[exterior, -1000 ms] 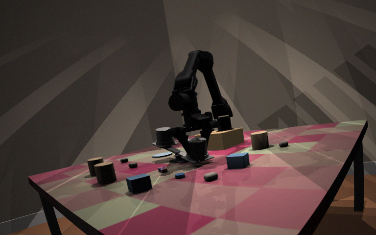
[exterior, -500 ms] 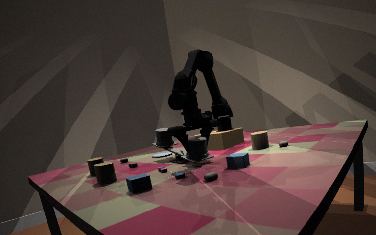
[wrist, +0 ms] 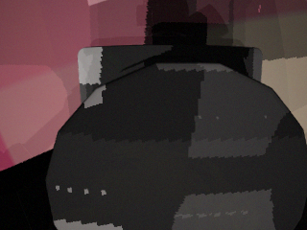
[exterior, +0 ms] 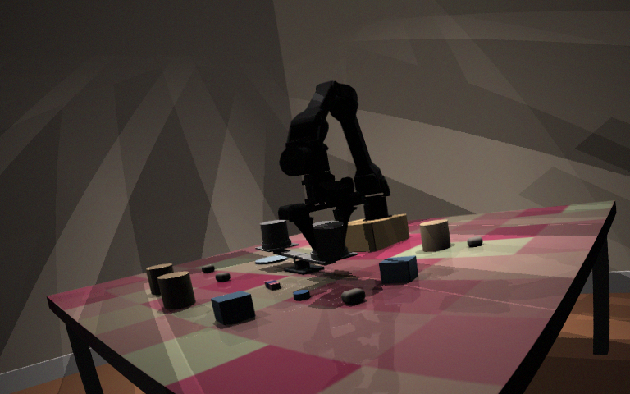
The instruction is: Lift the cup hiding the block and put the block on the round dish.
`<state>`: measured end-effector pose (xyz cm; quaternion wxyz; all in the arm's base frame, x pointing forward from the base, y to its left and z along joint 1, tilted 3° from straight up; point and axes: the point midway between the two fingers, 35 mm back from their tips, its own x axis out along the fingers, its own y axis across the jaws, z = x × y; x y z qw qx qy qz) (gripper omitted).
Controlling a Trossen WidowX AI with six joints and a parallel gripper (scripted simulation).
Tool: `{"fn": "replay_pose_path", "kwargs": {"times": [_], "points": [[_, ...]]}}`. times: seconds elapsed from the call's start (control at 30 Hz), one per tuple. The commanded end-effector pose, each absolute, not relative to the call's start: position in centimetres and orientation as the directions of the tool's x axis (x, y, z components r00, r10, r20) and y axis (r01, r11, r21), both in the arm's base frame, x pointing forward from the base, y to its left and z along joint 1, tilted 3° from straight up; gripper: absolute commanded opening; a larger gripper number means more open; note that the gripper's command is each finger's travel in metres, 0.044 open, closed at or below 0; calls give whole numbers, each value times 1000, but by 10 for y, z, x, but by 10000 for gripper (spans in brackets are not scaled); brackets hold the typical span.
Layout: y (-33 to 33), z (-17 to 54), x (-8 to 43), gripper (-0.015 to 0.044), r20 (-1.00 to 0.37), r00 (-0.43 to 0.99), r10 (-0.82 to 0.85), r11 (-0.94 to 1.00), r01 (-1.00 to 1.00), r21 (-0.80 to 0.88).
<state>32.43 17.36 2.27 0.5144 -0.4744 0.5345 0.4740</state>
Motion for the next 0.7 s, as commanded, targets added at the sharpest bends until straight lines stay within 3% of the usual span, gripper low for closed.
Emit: {"fn": "replay_pose_path", "kwargs": {"times": [0.0, 0.67], "points": [[176, 31, 328, 0, -1000, -10, -10, 97, -995, 9], [177, 56, 330, 0, -1000, -10, -10, 97, -995, 9]]}}
